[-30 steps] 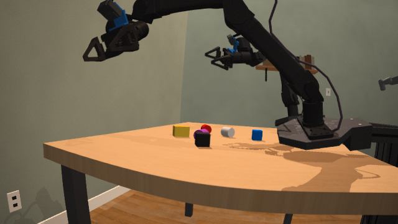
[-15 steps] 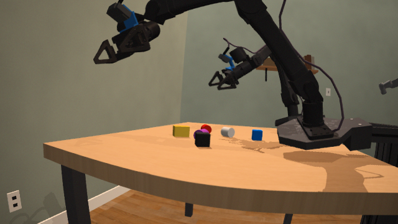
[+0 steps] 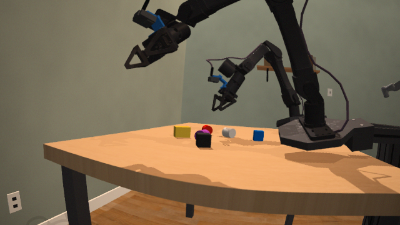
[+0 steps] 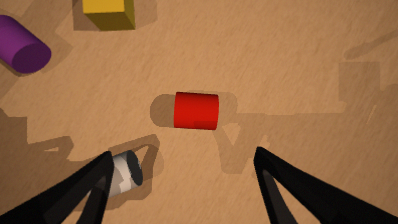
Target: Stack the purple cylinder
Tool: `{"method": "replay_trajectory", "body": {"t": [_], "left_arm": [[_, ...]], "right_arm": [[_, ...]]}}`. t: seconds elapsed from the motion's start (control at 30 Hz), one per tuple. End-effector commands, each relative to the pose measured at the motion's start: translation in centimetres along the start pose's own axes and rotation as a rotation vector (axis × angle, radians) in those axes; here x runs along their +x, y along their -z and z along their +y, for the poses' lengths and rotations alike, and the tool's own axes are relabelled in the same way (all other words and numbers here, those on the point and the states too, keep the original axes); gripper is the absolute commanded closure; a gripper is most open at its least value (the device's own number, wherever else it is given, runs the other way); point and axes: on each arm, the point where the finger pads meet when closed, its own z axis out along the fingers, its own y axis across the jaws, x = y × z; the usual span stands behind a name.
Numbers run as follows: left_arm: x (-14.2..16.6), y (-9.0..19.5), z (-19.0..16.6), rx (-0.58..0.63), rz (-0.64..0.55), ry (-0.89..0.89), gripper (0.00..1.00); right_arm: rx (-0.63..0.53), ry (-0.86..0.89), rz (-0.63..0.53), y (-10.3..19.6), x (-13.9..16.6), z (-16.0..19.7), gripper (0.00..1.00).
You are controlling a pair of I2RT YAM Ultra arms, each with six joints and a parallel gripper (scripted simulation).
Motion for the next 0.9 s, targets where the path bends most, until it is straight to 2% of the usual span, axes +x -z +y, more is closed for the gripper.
{"method": "replay_trajectory", "body": {"t": [0.0,0.27,0.33,0.63,0.83,0.87], "left_arm": [[0.8,3.3,-0.5,0.164,-0.049,-0.092,0.0],[8.6,9.2,1.2,0.386,-0.016,-0.38,0.0],[8.6,9.2,1.2,0.386,-0.016,-0.38,0.0],[17.4,17.3,3.2,0.706,0.01,-0.699,0.0],[22.1,22.3,3.8,0.92,0.014,-0.876,0.0],[22.1,22.3,3.8,0.92,0.014,-0.876,0.0]], "right_arm": [[-0.039,-0.053,0.029,-0.3,-0.6,0.1,0.0],[-0.028,-0.046,0.007,-0.2,-1.2,-0.1,0.0],[-0.028,-0.046,0.007,-0.2,-1.2,-0.1,0.0],[-0.028,-0.046,0.007,-0.2,-1.2,-0.1,0.0],[-0.028,-0.046,0.007,-0.2,-1.2,-0.1,0.0],[-0.028,-0.046,0.007,-0.2,-1.2,-0.1,0.0]]}}
